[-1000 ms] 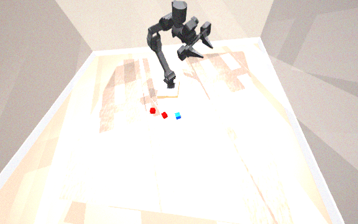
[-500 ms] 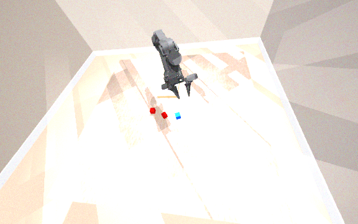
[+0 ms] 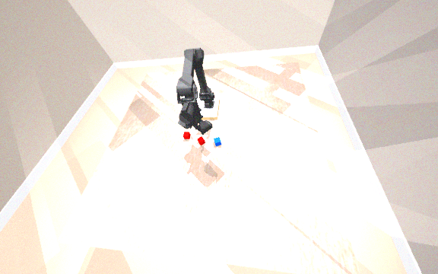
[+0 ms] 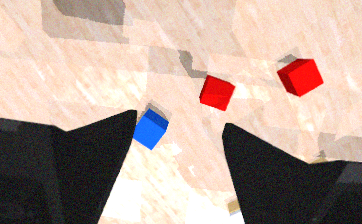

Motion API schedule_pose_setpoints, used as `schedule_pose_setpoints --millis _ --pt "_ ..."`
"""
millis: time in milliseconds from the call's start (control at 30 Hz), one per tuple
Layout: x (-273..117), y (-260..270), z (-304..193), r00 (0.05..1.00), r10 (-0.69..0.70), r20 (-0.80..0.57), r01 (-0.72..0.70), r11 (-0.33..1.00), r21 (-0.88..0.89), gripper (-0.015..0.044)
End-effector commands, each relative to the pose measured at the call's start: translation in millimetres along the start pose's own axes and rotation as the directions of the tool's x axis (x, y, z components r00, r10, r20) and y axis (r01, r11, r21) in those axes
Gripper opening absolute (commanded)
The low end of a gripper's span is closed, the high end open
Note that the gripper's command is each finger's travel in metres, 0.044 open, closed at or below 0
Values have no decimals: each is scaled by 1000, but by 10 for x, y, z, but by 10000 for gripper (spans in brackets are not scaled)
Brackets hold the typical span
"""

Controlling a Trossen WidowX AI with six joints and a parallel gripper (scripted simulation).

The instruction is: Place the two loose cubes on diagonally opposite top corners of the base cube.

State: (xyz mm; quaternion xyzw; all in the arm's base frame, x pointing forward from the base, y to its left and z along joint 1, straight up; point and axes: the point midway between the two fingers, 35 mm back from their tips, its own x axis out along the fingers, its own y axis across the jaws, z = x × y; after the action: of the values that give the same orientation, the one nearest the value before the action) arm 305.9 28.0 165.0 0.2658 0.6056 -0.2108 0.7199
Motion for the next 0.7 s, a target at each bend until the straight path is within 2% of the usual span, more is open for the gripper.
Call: schedule_pose_setpoints --millis 0,333,667 --pt "205 -366 19 990 -100 -103 116 982 152 265" --pt "222 -375 19 989 -102 -105 118 981 155 265" --pt "825 -439 -48 989 -102 -106 118 981 155 265"
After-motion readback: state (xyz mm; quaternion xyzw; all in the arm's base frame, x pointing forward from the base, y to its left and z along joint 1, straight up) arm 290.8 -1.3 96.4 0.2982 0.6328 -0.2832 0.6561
